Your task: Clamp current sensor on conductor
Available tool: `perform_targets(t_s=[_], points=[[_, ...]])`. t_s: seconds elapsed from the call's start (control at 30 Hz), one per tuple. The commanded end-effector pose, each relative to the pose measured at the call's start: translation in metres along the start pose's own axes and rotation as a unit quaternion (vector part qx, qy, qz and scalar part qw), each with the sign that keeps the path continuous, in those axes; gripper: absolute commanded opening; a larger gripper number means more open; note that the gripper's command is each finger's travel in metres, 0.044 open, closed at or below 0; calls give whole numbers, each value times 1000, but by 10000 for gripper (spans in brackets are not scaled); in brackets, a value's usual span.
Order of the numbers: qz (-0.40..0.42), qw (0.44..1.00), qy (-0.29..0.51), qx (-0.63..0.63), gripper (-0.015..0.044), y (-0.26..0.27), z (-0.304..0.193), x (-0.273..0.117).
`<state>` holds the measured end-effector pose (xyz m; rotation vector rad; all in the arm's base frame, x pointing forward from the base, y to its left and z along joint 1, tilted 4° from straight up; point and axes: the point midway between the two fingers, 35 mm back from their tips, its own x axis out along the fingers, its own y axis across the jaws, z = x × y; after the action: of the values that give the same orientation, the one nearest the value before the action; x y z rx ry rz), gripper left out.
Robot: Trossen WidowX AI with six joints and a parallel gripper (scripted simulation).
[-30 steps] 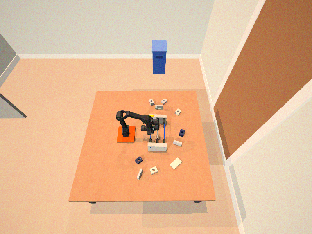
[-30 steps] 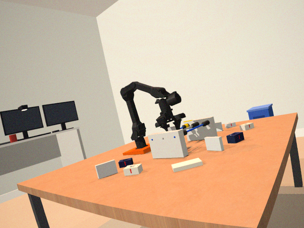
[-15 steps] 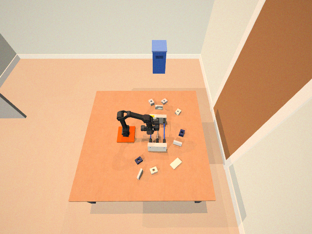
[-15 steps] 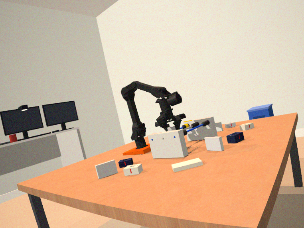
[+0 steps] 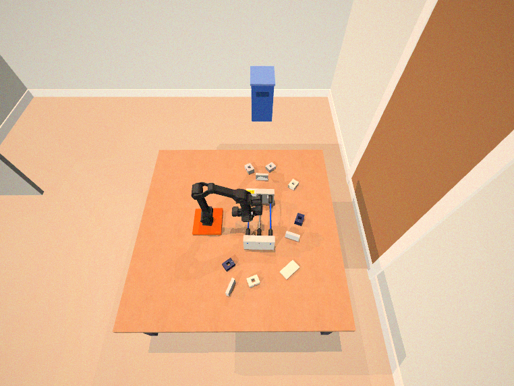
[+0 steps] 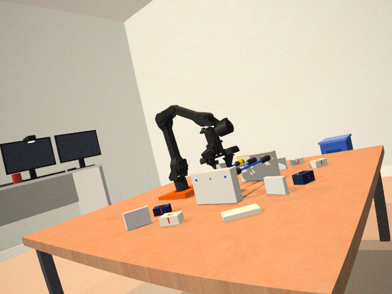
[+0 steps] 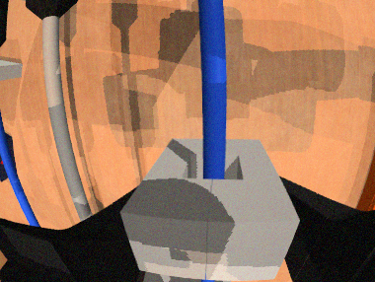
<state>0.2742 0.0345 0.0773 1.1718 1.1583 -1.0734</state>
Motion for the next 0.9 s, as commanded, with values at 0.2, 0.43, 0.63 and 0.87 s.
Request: perform_targets(t_s=[0.2, 0.43, 0.63, 0.87], points=[[2, 1000, 0, 0, 105, 0, 0, 1], [2, 1000, 0, 0, 268, 0, 0, 1], [2, 1000, 0, 0, 268, 0, 0, 1], [2, 1000, 0, 0, 268, 0, 0, 1]])
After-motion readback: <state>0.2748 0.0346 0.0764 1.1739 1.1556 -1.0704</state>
